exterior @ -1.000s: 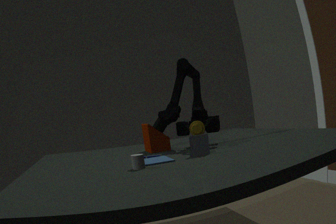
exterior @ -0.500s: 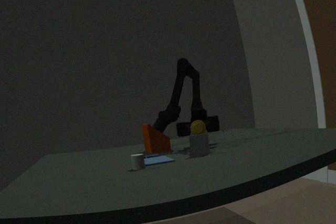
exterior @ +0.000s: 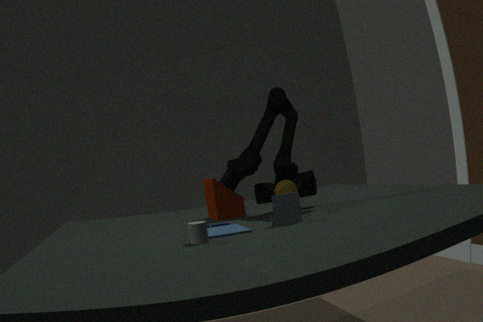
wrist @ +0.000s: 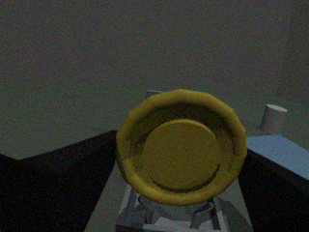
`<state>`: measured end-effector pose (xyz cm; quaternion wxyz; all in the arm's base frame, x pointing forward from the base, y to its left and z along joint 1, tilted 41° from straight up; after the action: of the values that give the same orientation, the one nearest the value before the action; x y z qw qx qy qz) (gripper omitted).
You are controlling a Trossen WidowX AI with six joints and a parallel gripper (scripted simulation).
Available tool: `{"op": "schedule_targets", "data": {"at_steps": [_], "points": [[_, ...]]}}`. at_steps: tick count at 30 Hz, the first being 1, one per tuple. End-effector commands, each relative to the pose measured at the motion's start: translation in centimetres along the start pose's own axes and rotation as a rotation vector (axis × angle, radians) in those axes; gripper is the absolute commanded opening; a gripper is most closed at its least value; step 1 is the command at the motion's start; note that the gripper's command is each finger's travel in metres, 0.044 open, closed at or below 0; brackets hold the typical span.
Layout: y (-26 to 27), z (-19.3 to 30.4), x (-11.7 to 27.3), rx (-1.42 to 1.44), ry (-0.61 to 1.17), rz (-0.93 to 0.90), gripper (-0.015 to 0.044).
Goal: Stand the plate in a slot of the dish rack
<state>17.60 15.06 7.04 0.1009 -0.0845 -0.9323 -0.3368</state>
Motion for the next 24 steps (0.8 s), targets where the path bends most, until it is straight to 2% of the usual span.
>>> {"op": "schedule_targets", "data": {"at_steps": [1,18,24], "points": [[-0.2,0.5,-0.5,0.008,0.002,0.002,0.0],[-0.5,0.7,-2.3,-0.008,-0.003,-0.001,0.0],[-0.5,2.7,-2.3,-0.017,-0.005,-0.003,0.0]]}}
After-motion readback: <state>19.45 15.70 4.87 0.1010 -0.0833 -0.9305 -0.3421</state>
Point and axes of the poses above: the point midway between the two fingers, 35 mm back from their tips, its own x axis back along the fingers, its own y axis across the jaws, z = x × y, the point moved 2 cm from there along x, back along the fingers, and after that the axes turned 1 degree about x, right-handed, at the moved point
